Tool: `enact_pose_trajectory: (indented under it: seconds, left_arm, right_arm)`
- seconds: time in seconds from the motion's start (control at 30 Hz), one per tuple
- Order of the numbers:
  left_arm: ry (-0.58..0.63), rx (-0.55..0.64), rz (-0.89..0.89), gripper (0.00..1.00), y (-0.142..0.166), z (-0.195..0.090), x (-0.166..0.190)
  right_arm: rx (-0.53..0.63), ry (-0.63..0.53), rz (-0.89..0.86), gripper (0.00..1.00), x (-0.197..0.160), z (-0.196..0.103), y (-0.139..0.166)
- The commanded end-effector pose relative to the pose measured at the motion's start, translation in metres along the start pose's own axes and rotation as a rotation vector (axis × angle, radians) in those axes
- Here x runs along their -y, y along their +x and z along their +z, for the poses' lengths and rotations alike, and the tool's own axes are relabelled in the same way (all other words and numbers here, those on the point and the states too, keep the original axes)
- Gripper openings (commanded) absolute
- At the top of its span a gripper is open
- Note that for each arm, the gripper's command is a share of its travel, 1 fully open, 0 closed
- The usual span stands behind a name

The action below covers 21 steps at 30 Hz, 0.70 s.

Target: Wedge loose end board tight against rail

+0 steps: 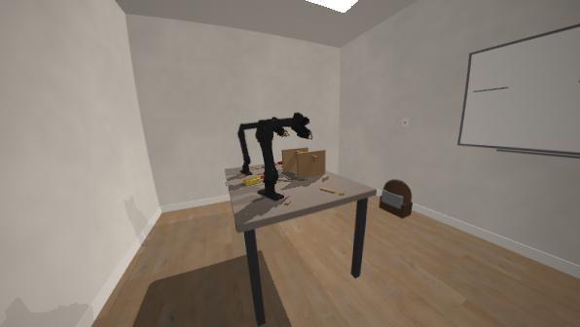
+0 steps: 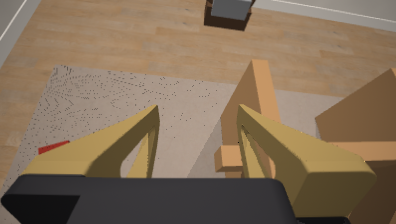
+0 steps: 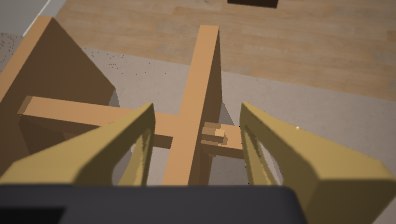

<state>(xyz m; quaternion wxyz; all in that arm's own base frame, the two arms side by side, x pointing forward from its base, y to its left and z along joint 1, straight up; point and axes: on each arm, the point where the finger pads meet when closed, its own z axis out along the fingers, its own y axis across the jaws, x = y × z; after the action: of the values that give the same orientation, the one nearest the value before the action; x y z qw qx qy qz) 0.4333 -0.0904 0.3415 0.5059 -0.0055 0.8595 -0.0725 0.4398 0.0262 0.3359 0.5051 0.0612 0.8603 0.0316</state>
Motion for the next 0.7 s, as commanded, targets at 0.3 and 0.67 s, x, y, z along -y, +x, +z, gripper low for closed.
enact_pose_trajectory:
  seconds: [0.3,0.67]
  left_arm:
    - [-0.090,-0.464,0.000,0.53,0.086,0.024,0.039]
    - [-0.079,-0.506,0.018,0.53,0.075,0.022,0.078]
  right_arm:
    - [-0.388,0.124,0.061,0.52,-0.007,0.024,0.054]
    - [-0.455,0.155,0.073,0.52,-0.020,0.030,0.048]
